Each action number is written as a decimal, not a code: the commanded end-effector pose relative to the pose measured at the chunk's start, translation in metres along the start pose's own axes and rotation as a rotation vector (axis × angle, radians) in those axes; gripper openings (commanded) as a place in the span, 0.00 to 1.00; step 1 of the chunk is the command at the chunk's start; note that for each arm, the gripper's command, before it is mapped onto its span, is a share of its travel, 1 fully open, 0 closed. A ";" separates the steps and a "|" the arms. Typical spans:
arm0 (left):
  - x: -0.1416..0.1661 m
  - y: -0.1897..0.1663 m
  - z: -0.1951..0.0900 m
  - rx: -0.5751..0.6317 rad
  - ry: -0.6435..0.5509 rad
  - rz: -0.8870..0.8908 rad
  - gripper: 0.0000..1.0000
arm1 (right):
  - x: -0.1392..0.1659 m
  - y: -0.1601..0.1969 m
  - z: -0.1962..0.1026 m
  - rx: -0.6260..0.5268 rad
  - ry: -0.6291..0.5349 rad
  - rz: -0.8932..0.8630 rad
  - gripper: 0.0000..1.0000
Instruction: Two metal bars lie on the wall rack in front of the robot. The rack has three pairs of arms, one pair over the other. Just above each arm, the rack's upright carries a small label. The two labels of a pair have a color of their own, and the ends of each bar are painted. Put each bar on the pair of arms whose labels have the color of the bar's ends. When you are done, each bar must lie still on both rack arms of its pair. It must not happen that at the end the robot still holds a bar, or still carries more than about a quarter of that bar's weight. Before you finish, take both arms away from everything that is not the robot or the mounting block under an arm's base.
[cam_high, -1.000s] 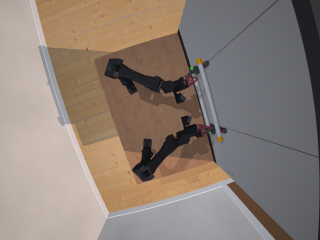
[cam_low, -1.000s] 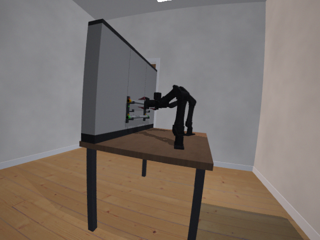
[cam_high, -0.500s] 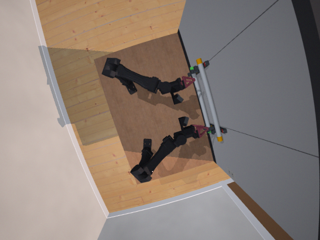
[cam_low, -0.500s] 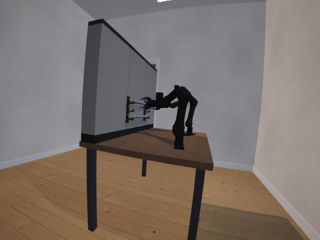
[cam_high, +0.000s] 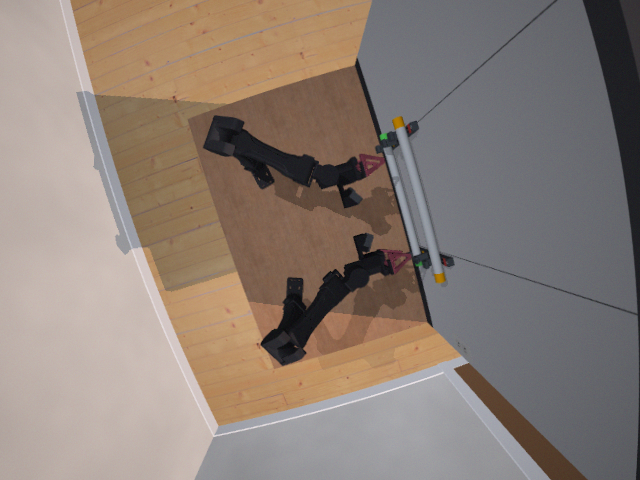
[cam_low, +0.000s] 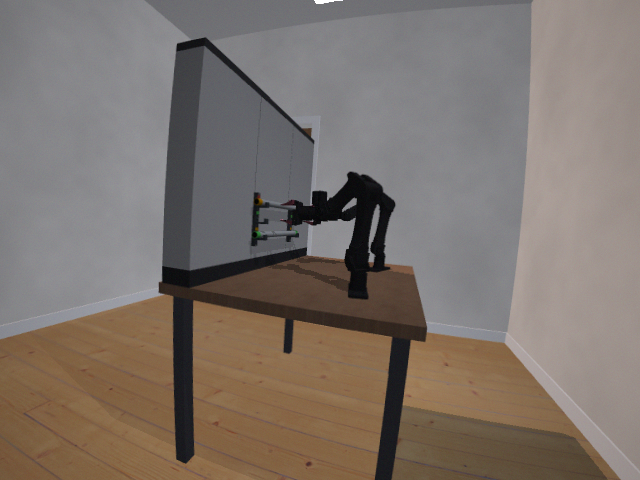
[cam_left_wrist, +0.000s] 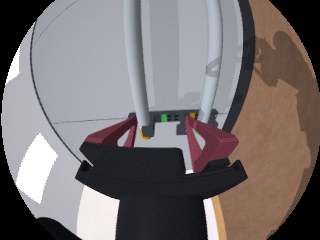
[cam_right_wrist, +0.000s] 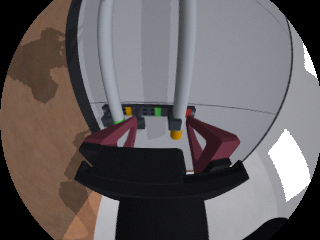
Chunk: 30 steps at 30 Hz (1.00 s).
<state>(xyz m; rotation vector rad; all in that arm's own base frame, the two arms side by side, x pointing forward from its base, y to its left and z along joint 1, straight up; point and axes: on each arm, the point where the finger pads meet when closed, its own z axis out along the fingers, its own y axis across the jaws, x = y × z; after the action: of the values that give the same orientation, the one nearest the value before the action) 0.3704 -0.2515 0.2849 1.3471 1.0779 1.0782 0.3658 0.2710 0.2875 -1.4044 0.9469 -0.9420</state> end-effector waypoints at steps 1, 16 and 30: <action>-0.001 0.005 -0.001 -0.041 0.001 -0.034 0.74 | -0.004 -0.003 0.000 0.039 -0.001 0.023 0.74; 0.001 -0.031 0.000 -0.041 0.001 -0.034 0.74 | -0.007 0.033 0.001 0.039 -0.001 0.023 0.74; 0.002 -0.061 0.002 -0.041 0.001 -0.034 0.74 | -0.010 0.063 0.002 0.039 -0.001 0.023 0.74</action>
<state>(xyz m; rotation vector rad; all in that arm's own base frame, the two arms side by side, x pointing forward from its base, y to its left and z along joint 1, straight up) 0.3687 -0.2495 0.2225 1.3393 1.0766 1.0773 0.3651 0.2762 0.2207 -1.4080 0.9472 -0.9424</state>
